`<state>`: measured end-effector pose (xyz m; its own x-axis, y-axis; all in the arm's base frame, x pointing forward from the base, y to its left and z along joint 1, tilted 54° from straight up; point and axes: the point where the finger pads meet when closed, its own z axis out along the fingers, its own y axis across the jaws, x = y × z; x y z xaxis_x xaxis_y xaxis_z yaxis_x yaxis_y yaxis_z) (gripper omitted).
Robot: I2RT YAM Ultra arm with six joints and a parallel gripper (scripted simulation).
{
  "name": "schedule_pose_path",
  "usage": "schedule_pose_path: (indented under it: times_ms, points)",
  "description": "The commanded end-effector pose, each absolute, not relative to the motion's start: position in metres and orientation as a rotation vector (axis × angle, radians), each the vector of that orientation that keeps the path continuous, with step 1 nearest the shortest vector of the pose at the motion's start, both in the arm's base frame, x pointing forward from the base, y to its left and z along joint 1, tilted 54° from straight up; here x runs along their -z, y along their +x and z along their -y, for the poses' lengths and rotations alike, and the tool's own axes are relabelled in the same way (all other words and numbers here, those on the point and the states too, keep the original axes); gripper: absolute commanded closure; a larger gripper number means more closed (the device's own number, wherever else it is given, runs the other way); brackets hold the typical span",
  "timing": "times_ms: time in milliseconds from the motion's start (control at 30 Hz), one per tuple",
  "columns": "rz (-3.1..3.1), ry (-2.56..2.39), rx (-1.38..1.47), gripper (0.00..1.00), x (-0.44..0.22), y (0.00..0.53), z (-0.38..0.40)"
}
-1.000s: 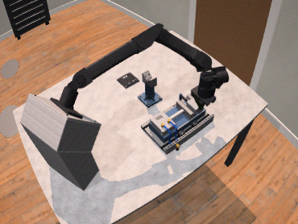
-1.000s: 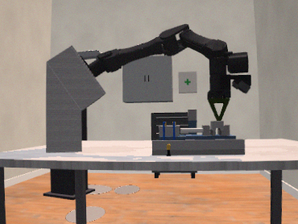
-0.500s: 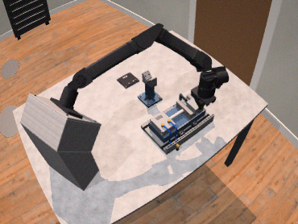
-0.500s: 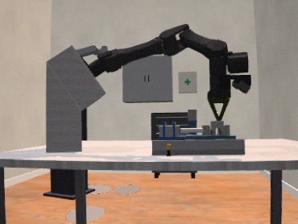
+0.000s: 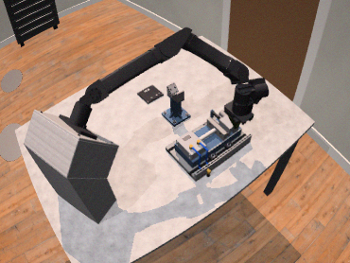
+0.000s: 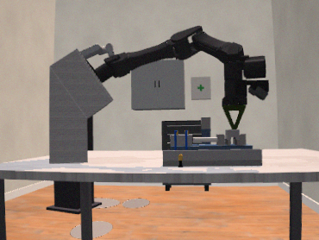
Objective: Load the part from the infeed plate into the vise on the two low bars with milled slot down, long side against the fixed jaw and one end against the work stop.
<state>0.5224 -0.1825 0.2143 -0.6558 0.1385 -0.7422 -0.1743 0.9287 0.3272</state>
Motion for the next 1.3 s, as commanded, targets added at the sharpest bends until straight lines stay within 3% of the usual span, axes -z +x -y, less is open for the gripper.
schedule_pose_path:
  times_ms: [0,1267]
  points:
    - [-2.209,-0.015,-0.435,1.00,-0.231,0.520,0.195]
    - [-2.210,-0.018,-0.436,1.00,-0.221,0.530,0.192]
